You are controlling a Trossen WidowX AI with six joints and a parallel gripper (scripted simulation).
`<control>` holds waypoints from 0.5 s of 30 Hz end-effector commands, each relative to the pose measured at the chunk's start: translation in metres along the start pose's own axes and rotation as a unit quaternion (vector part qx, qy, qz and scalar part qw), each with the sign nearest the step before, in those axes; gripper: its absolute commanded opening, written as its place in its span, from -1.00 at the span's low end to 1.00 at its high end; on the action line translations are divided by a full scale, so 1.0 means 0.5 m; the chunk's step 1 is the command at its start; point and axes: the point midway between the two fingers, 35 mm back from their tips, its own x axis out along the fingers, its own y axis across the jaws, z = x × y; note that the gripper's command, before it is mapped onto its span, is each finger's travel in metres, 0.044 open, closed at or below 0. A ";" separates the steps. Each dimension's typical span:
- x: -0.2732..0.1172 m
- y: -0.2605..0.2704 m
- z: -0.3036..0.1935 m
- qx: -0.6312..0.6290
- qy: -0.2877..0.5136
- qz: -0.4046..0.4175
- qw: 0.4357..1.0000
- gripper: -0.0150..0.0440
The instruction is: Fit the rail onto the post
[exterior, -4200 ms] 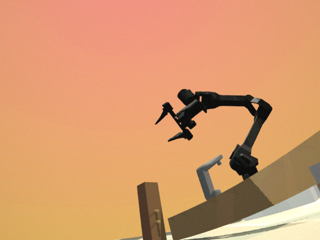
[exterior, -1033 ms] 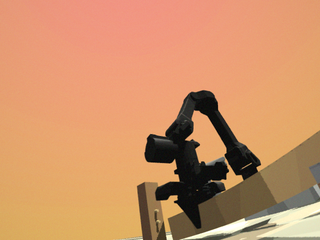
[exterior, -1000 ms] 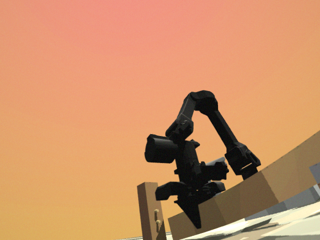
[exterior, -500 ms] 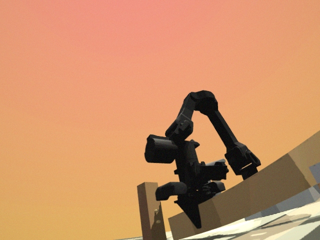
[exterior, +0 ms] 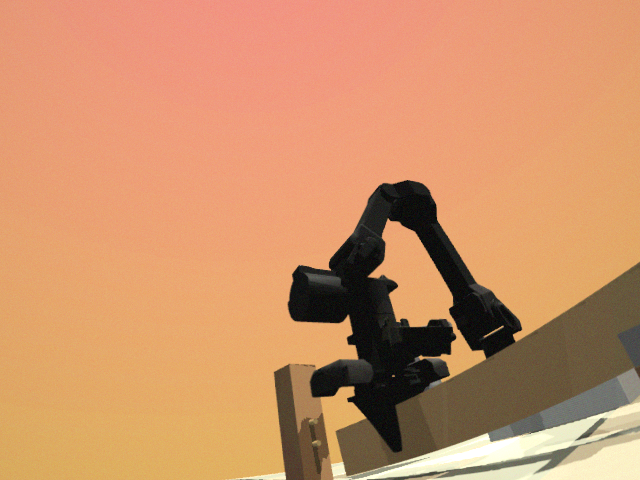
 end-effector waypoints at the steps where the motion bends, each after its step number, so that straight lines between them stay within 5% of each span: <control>1: -0.010 -0.006 0.001 -0.001 -0.003 -0.006 1.000 -0.49; 15: -0.025 -0.009 0.001 -0.001 -0.003 -0.006 1.000 -0.49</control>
